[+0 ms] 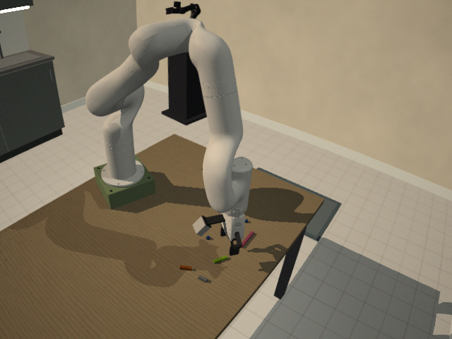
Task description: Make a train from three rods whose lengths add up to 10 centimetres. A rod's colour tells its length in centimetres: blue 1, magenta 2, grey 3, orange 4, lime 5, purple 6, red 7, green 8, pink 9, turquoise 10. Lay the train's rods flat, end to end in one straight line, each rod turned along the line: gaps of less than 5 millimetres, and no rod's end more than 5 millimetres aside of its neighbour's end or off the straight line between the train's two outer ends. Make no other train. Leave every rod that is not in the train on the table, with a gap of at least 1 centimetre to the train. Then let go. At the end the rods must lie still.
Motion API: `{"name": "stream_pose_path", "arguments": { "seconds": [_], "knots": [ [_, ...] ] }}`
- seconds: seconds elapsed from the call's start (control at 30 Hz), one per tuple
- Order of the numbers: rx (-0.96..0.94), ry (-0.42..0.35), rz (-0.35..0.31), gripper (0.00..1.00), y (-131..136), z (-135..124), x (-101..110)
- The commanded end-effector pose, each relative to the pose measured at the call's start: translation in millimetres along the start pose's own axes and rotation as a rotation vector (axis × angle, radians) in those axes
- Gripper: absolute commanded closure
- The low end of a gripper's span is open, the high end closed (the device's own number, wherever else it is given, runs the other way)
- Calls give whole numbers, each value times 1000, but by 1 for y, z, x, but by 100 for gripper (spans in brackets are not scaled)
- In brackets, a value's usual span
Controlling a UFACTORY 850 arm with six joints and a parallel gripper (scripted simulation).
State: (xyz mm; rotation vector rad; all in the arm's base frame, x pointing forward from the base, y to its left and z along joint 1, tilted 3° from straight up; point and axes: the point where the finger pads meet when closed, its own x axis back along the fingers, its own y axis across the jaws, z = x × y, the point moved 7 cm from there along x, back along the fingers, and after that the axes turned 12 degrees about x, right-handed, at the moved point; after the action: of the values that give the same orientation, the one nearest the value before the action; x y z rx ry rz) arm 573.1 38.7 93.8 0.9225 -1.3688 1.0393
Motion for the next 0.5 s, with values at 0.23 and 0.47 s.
{"name": "stream_pose_path", "arguments": {
  "seconds": [0.23, 0.47],
  "knots": [
    [383, -28, -13, 0, 0, -18, 1],
    [628, -29, -9, 0, 2, -31, 1]
  ]
}}
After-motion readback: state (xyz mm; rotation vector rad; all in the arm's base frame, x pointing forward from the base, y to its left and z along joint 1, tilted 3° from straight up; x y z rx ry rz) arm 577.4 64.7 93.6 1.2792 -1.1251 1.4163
